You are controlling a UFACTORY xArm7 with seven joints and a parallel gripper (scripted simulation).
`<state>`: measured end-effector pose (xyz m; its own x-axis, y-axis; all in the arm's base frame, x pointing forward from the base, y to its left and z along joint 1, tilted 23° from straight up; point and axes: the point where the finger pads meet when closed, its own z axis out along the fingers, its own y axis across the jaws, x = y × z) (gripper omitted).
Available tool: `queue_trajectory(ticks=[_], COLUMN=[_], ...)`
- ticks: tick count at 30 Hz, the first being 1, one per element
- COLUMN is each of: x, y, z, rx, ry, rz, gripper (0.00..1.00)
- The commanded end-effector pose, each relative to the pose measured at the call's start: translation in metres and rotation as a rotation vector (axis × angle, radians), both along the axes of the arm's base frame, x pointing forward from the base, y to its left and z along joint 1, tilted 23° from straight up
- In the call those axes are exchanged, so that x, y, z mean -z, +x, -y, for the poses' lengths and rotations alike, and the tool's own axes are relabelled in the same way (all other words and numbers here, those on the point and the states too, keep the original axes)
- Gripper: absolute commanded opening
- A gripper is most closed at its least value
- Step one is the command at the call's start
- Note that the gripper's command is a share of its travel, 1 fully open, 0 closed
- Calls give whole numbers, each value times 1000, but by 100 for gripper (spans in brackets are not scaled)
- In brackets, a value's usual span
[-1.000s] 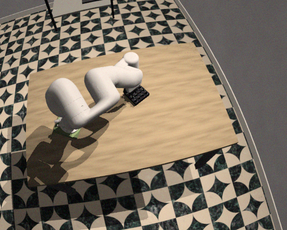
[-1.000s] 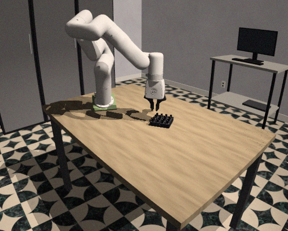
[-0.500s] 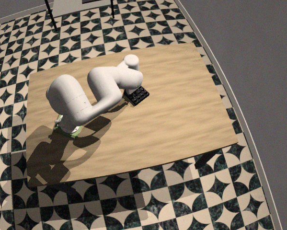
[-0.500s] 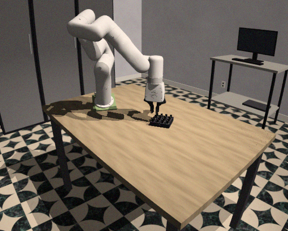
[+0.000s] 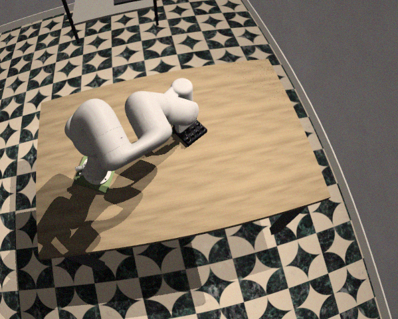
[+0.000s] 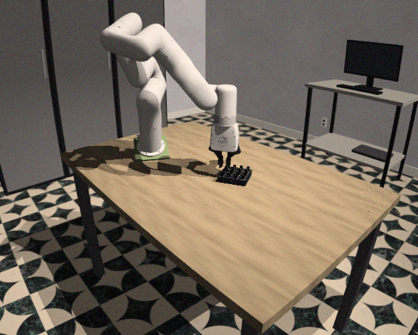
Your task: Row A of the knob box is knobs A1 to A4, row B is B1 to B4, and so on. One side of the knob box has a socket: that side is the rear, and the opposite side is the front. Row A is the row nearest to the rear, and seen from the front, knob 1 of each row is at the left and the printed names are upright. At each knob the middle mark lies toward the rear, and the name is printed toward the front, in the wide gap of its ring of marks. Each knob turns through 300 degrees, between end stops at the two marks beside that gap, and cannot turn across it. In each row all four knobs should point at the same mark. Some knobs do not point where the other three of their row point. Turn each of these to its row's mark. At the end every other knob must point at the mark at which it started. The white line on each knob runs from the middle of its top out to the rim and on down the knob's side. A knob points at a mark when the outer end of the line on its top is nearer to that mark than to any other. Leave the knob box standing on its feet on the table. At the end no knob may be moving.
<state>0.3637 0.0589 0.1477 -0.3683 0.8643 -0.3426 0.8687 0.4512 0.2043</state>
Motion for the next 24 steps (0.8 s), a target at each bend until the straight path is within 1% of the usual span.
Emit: queue_trajectory(ticks=[1, 24], x=[1, 3], y=[2, 2], z=[0, 0], rx=[-1, -1], ry=[1, 1], rz=[3, 3], gripper=[19, 19])
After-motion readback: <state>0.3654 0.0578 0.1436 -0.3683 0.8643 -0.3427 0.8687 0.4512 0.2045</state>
